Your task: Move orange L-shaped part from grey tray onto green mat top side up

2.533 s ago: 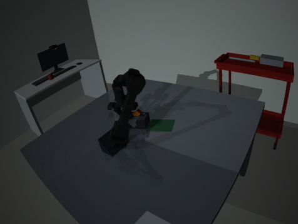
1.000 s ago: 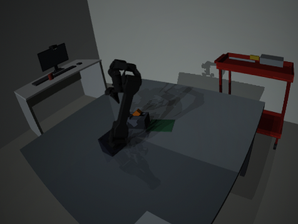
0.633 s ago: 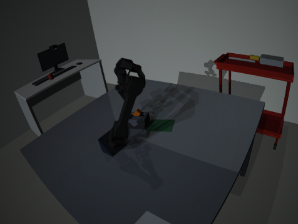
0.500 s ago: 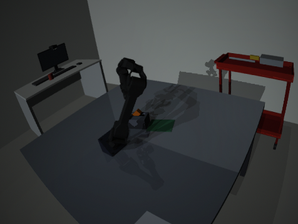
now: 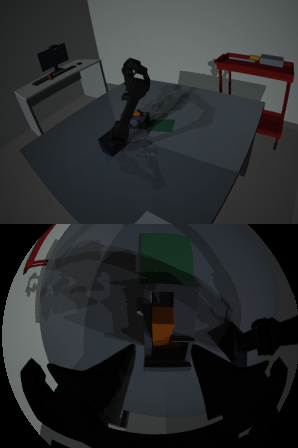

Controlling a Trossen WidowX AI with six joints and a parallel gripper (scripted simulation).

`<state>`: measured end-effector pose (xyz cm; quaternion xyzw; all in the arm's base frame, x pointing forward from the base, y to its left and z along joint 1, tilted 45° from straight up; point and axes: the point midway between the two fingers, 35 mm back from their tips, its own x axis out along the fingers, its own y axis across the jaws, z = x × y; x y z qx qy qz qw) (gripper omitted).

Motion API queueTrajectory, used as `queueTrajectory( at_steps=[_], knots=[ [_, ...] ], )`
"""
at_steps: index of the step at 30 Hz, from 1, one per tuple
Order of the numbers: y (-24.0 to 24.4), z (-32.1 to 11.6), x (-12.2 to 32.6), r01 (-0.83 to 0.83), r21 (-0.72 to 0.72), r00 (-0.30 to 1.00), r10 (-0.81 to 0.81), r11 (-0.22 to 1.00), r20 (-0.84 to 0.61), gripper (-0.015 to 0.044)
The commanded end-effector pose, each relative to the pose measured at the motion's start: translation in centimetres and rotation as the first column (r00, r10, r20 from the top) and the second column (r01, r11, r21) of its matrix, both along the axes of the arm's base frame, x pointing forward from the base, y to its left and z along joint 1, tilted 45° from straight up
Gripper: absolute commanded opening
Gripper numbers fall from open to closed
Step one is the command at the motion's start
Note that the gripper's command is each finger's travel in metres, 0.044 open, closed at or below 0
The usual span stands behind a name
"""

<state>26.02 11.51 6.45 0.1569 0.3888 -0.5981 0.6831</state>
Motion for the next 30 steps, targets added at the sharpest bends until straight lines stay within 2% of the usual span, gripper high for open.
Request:
queueTrajectory(
  at_steps=[1, 30],
  knots=[
    [-1.3, -1.0, 0.0, 0.009, -0.008, 1.000, -0.009, 1.000, 0.006, 0.0280],
    [-4.5, -4.3, -0.1, 0.009, -0.009, 1.000, -0.009, 1.000, 0.007, 0.0280]
  ],
)
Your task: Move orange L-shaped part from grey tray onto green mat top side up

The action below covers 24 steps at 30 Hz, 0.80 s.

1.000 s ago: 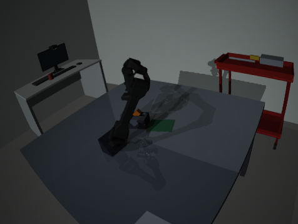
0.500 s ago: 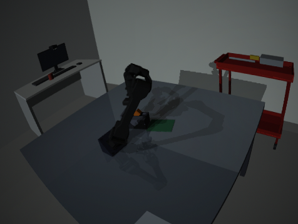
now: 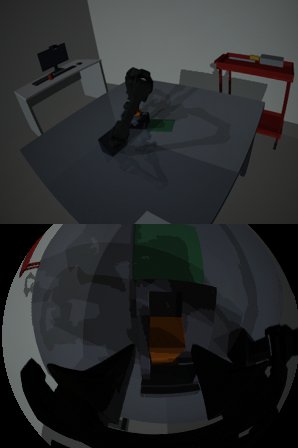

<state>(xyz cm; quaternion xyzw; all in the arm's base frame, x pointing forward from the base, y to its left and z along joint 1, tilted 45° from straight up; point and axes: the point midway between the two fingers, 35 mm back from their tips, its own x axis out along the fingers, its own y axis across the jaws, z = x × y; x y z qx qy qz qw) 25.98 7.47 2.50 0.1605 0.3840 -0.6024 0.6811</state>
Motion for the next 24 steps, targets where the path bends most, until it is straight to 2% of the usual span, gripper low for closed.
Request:
queueTrajectory(
  at_steps=[1, 8, 14, 23, 24],
  knots=[
    [-0.62, -0.46, -0.04, -0.003, -0.005, 1.000, 0.003, 1.000, -0.001, 0.0280],
    [-1.26, -1.06, -0.12, -0.003, -0.006, 1.000, 0.003, 1.000, -0.001, 0.0280],
    [-0.91, -0.85, -0.10, 0.001, -0.001, 1.000, -0.001, 1.000, 0.000, 0.0122],
    [-0.91, -0.85, -0.10, 0.001, -0.001, 1.000, -0.001, 1.000, 0.000, 0.0062],
    [-0.91, -0.85, -0.10, 0.001, -0.001, 1.000, -0.001, 1.000, 0.000, 0.0036]
  ],
)
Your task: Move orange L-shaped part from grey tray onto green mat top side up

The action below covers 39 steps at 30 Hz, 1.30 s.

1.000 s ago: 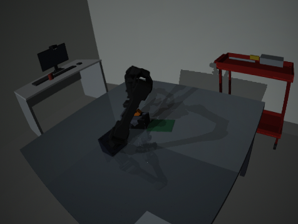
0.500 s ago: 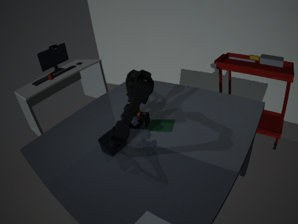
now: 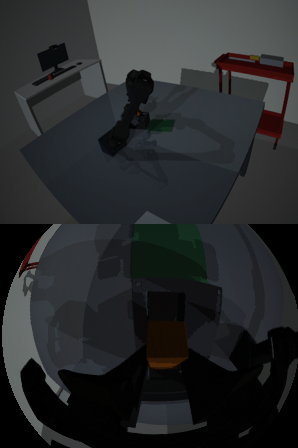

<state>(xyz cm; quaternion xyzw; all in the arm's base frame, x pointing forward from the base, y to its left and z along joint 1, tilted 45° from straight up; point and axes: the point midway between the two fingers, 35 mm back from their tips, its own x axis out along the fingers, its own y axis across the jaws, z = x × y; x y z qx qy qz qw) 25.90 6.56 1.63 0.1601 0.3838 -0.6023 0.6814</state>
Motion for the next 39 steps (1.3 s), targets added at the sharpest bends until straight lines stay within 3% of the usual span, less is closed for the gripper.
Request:
queueTrajectory(
  at_steps=[1, 39],
  knots=[
    [0.0, 0.0, 0.0, 0.001, -0.001, 1.000, -0.001, 1.000, 0.000, 0.0010],
    [3.3, 3.4, 0.1, -0.002, -0.003, 1.000, 0.002, 1.000, -0.002, 0.0000]
  ],
)
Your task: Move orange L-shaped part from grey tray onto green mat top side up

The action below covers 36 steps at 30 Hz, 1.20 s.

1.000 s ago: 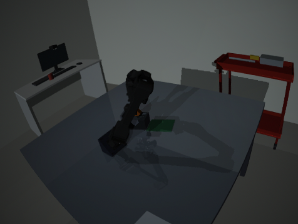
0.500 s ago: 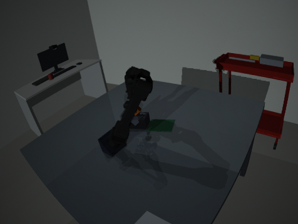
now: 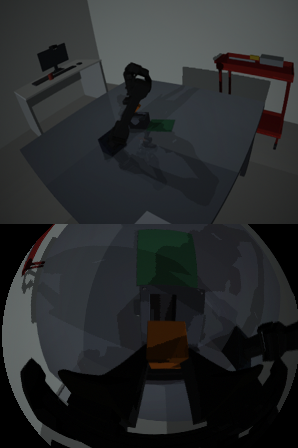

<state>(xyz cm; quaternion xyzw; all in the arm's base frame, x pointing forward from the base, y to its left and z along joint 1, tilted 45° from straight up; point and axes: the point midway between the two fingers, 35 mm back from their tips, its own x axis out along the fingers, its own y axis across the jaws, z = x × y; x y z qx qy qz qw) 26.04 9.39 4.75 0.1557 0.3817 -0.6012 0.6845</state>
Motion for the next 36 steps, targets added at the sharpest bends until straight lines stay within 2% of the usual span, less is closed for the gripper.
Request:
queueTrajectory(
  at_steps=[1, 23, 36],
  knots=[
    [0.6, 0.4, -0.1, 0.006, 0.005, 1.000, -0.006, 1.000, -0.002, 0.0000],
    [3.0, 2.9, 0.0, 0.004, 0.006, 1.000, -0.004, 1.000, -0.003, 0.0000],
    [2.1, 4.0, 0.4, -0.001, 0.005, 1.000, 0.001, 1.000, -0.006, 0.0000]
  ],
)
